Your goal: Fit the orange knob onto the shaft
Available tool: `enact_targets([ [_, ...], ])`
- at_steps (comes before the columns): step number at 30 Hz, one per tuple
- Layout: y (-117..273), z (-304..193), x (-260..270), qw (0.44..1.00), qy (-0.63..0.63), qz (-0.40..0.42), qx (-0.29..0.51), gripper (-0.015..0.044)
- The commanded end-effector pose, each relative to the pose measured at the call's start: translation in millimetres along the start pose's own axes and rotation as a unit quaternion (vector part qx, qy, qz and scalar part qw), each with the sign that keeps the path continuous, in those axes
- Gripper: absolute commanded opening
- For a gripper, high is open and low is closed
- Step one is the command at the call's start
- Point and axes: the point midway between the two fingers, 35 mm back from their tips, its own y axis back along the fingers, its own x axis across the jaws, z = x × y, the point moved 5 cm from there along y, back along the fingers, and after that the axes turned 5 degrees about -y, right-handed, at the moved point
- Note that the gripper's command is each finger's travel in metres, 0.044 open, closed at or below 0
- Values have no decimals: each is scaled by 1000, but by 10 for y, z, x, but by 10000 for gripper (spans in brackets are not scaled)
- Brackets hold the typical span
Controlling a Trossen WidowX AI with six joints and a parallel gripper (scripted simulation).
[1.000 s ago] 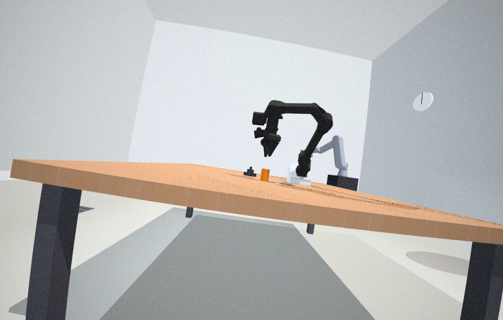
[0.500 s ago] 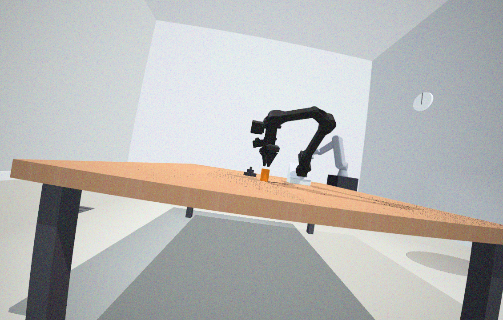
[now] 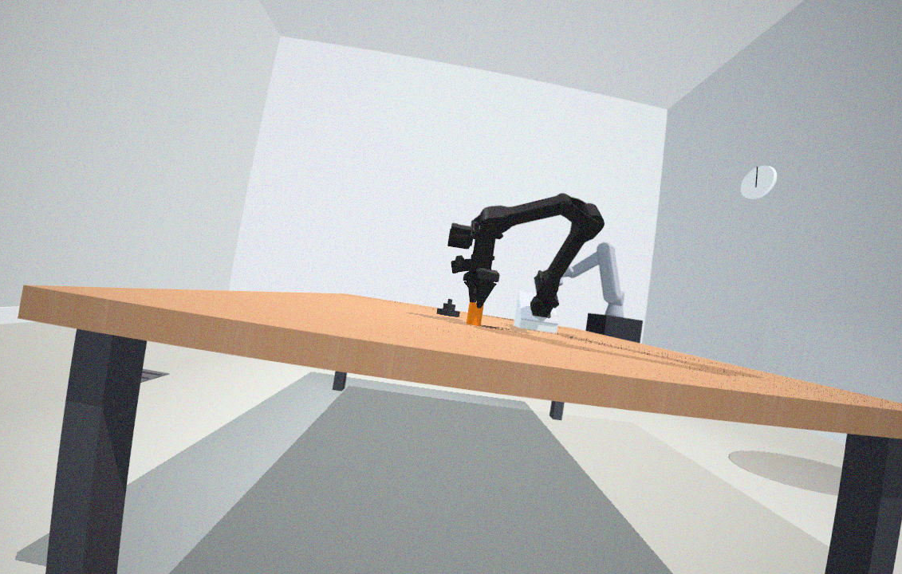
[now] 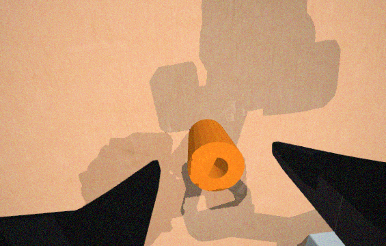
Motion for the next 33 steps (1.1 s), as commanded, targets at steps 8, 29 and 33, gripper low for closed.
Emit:
enact_targets([
  [8,-173,-6,0,1000,-2,1,0,440],
  [29,-399,-28,13,1000,-2,4,0,309],
  [33,-399,-28,13,1000,-2,4,0,204],
])
